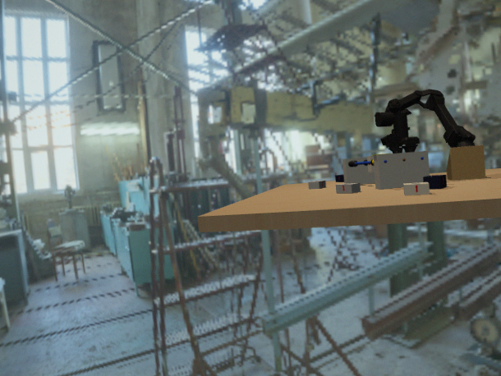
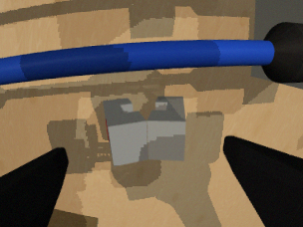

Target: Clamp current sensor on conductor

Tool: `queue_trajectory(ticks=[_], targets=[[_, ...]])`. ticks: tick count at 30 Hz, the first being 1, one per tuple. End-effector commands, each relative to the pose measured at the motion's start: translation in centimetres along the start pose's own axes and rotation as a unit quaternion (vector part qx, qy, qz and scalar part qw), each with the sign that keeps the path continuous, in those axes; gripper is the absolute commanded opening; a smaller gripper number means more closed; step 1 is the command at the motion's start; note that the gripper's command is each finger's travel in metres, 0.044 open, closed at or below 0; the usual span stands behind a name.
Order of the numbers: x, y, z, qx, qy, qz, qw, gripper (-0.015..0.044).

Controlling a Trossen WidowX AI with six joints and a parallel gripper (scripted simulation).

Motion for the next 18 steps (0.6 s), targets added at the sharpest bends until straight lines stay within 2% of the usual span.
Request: queue_trajectory(ticks=[1, 13, 18], targets=[[0.7, 0.2, 0.1, -0.004, 0.002, 0.003, 1.0, 0.044], [2.4, 0.4, 0.0, -0.003, 0.004, 0.004, 1.0, 0.044], [2.0, 0.2, 0.0, 0.0, 0.002, 0.001, 1.0, 0.0309]])
Point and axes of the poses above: the point midway between the two fingers, 35 mm back from their tips, its own x axis out along the fingers, its own z axis across the jaws, y = z × x, the point moved 8 cm from there along -x, back along the fingers, and after that the axes turned 3 degrees about x, right-handed, at the moved point
